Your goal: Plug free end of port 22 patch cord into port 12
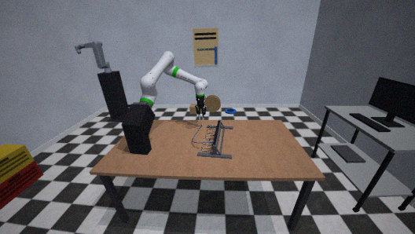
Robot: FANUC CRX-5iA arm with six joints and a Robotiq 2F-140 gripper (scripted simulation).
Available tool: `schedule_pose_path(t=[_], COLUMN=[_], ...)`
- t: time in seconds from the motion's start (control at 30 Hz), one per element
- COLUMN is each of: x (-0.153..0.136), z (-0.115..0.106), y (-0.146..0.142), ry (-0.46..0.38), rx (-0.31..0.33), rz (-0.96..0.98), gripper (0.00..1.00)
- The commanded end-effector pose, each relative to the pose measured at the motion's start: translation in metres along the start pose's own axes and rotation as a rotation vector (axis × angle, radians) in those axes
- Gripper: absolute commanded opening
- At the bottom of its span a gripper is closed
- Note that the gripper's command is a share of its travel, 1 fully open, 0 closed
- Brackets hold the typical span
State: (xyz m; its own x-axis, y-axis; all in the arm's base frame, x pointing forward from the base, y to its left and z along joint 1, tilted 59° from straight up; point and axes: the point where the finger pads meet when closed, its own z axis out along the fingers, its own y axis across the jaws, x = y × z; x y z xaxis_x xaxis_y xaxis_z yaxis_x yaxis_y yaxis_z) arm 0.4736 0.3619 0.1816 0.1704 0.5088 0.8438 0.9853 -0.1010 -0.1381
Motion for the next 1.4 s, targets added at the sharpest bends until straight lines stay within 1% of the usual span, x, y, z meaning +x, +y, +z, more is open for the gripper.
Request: schedule_pose_path(t=[0.0,0.37,0.6,0.87,0.93,1.37], x=[0.000,0.000,0.000,0.000,0.000,0.000], z=[0.000,0.001,0.005,0.017,0.017,0.043], y=[0.000,0.000,0.000,0.000,0.000,0.000], ry=[0.000,0.000,0.000,0.000,0.000,0.000], rx=[0.000,0.000,0.000,0.000,0.000,0.000], rz=[0.000,0.000,0.000,0.000,0.000,0.000], gripper=[0.22,0.22,0.22,0.22,0.22,0.22])
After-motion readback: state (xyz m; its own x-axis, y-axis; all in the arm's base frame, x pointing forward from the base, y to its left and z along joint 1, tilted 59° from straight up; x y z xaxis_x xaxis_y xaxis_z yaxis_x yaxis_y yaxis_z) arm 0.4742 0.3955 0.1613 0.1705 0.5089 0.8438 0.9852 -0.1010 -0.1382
